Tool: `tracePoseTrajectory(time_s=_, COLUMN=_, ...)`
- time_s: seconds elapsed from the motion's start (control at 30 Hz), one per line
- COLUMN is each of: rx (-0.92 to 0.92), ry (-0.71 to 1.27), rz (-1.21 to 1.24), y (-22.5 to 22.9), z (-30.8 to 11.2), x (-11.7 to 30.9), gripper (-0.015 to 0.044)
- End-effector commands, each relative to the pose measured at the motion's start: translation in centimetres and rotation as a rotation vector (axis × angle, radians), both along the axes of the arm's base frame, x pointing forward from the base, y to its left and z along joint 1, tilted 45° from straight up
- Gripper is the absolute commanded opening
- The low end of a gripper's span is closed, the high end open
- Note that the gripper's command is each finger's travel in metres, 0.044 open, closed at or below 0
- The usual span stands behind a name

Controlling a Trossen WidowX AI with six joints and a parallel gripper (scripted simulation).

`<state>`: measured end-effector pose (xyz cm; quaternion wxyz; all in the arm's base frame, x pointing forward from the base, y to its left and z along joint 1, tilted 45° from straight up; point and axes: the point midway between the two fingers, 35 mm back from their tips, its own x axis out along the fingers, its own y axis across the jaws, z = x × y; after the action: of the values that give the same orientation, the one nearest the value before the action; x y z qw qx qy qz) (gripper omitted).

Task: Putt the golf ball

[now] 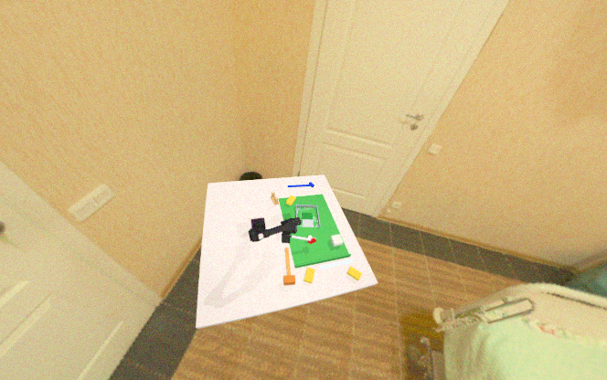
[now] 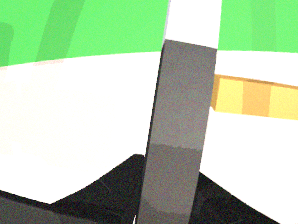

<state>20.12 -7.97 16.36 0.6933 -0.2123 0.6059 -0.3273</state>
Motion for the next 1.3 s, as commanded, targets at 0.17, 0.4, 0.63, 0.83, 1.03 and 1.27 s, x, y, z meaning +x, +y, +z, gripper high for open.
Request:
tracePoseTrajectory(time_s=0.17, rx=-0.004, ry=-0.006, rz=0.004, y=-1.0, z=-0.8, x=0.1, gripper=0.0000)
tracePoseTrajectory(time_s=0.4, rx=-0.005, ry=-0.007, rz=0.004, y=-1.8, z=-1.5, x=0.1, gripper=0.0000)
tracePoseTrajectory(time_s=0.63, rx=-0.001, ry=-0.003, rz=0.000, y=-1.9, z=-1.7, x=0.1, gripper=0.0000)
tracePoseTrajectory(time_s=0.83, rx=-0.001, ry=-0.003, rz=0.000, y=-1.9, z=-1.7, x=0.1, gripper=0.0000)
tracePoseTrajectory(time_s=1.03, rx=-0.002, ry=-0.005, rz=0.001, y=-2.8, z=-1.0, x=-0.1, gripper=0.0000)
tracePoseTrajectory(time_s=1.27, rx=-0.008, ry=-0.008, rz=0.004, y=-4.3, z=0.2, x=-0.4, gripper=0.0000)
